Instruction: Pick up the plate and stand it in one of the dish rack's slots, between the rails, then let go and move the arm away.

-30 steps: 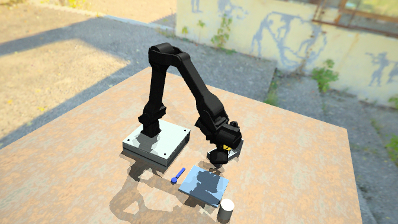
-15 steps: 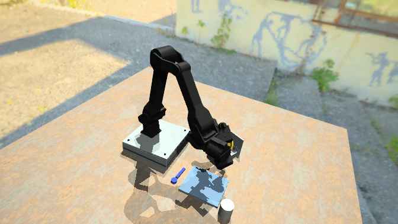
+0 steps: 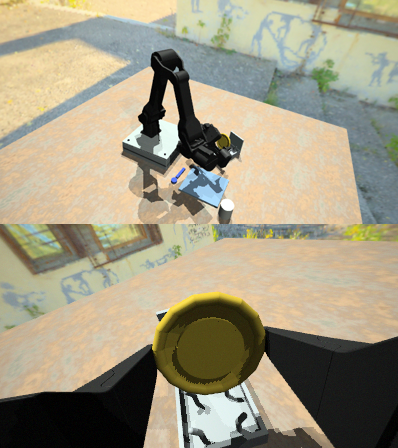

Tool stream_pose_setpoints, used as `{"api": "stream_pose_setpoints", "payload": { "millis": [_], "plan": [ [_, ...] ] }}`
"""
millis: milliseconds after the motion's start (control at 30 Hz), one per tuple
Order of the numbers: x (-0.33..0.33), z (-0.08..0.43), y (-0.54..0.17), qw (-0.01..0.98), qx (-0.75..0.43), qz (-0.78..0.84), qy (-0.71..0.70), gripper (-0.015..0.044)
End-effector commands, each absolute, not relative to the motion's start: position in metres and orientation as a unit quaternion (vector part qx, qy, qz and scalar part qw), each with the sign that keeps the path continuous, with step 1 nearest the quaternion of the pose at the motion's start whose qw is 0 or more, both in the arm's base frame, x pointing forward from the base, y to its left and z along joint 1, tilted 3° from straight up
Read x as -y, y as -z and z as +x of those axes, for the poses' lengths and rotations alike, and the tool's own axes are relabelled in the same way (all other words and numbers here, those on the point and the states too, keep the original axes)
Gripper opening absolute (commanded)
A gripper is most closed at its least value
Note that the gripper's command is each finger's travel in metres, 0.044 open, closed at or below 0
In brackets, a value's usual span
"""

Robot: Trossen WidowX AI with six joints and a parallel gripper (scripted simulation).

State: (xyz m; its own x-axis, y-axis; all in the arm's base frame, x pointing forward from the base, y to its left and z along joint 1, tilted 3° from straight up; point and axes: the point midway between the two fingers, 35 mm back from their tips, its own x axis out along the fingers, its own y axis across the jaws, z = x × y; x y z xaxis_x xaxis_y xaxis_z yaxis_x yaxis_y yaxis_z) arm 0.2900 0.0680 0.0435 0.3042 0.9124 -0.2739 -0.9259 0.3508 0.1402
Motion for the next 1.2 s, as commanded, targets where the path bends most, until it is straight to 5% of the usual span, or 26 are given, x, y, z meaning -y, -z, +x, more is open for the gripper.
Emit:
{"api": "stream_pose_setpoints", "payload": {
  "millis": [0,1167],
  "plan": [
    [-0.067,0.281,-0.043,0.811,-0.092,-0.038,-0.576,0.0000],
    [-0.075,0.280,0.009,0.813,-0.075,-0.053,-0.575,0.0000]
  ]
}}
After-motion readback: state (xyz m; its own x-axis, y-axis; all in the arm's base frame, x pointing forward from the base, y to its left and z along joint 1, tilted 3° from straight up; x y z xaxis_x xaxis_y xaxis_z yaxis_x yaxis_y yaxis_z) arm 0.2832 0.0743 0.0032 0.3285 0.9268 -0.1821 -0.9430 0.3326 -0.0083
